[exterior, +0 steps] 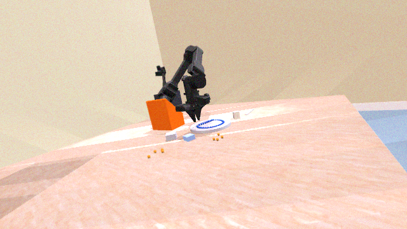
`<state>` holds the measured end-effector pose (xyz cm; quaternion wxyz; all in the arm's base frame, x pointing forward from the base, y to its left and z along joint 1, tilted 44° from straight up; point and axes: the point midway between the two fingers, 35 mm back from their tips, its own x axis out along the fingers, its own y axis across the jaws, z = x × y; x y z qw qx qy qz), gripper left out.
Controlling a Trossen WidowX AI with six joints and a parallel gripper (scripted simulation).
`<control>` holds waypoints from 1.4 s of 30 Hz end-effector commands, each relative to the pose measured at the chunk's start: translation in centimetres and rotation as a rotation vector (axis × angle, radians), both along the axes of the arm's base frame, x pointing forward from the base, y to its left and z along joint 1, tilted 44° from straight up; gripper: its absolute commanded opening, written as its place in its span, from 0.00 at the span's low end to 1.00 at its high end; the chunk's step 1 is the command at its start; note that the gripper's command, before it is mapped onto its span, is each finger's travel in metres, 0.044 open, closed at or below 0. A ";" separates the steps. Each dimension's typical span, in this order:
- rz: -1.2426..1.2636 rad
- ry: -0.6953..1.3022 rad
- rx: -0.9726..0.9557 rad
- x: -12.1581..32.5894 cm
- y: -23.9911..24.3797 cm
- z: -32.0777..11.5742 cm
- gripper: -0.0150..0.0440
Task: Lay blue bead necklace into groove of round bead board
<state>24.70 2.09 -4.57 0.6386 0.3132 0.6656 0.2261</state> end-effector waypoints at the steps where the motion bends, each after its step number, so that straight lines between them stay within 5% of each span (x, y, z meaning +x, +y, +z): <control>1: 0.591 -0.591 -0.029 0.7 -0.9 1.2 0.46; 9: 0.804 -0.800 -0.033 0.7 -1.0 1.5 0.46; 42: 0.806 -0.805 -0.039 1.0 -0.3 0.7 0.46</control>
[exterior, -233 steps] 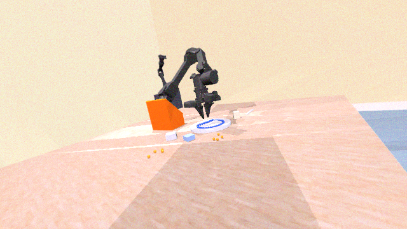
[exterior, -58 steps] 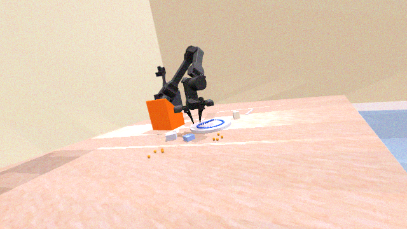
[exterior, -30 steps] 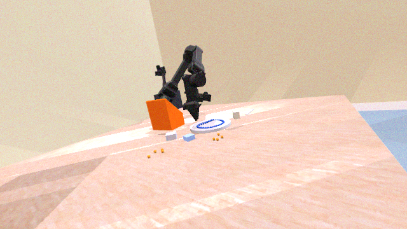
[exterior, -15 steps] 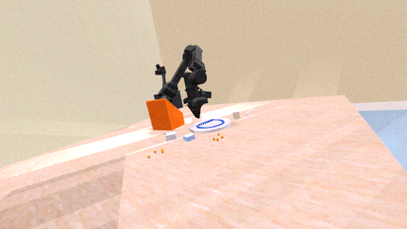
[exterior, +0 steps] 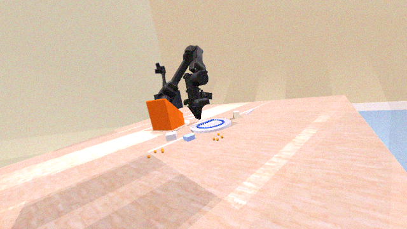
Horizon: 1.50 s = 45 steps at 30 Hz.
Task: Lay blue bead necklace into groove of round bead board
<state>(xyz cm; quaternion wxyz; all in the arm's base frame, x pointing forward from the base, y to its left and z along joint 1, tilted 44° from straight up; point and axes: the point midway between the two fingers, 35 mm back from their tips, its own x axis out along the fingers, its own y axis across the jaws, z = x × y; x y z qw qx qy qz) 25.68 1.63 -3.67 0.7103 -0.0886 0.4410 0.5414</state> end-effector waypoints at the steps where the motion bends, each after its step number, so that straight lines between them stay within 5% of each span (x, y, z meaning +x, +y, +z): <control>1: -0.001 0.000 0.001 0.0 0.3 -0.3 0.46; 25: -0.001 0.007 0.006 -0.2 2.3 -2.3 0.46; 30: 0.003 0.000 0.001 0.0 2.1 -2.2 0.25; 45: 0.003 0.000 0.001 0.0 2.1 -2.2 0.25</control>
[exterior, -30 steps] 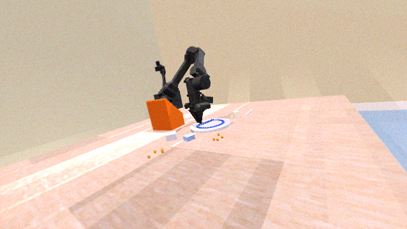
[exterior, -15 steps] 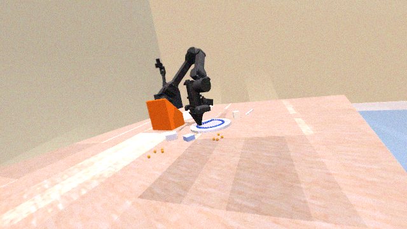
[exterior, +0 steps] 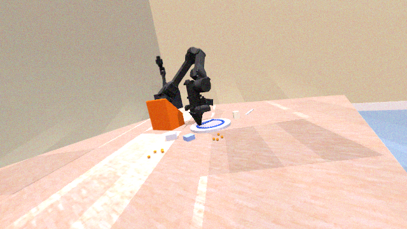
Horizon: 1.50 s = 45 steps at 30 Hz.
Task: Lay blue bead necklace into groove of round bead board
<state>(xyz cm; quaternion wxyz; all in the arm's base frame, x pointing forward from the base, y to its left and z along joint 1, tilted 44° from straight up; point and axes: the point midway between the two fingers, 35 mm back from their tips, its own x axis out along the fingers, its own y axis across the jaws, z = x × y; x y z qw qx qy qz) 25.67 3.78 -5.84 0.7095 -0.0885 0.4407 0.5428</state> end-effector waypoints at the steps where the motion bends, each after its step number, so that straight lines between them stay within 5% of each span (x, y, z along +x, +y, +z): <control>1: 0.000 -0.001 0.000 0.0 0.0 0.0 0.25; 42: -0.004 0.007 0.005 -1.6 0.2 -0.1 0.25; 45: 0.000 -0.002 0.003 -1.4 0.0 0.2 0.39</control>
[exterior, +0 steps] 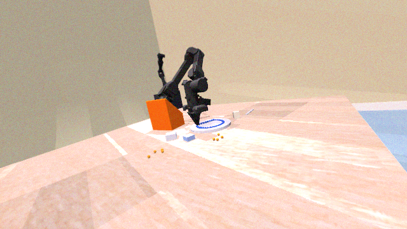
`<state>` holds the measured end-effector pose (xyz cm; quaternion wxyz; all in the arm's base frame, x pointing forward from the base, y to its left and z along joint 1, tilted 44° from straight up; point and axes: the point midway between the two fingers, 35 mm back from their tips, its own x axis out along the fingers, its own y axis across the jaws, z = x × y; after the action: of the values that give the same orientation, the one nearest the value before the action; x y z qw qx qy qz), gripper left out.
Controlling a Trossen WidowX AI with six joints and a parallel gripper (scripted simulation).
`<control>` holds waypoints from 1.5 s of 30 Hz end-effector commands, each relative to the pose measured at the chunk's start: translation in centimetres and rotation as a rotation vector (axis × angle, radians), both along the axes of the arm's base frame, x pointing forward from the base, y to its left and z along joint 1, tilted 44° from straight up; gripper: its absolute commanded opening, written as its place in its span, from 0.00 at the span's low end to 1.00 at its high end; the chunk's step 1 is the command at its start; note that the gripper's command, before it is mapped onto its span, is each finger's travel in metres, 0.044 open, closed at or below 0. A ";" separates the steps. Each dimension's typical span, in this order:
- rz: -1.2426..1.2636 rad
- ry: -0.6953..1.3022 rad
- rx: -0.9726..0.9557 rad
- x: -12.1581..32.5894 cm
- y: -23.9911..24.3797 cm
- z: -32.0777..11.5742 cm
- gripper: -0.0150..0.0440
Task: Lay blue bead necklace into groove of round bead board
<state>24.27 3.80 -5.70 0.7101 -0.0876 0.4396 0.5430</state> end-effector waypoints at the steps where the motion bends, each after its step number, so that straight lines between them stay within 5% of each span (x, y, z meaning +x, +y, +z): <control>1: 0.001 -0.001 0.000 0.0 0.0 0.0 0.43; 14: -0.002 0.006 0.002 -0.1 -0.1 0.1 1.00; 37: -0.003 0.008 0.002 -0.1 -0.3 0.4 1.00; 45: -0.032 0.036 0.002 0.5 -1.9 3.3 0.64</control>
<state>24.18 2.70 -3.67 0.7075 -0.0681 0.4527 0.5384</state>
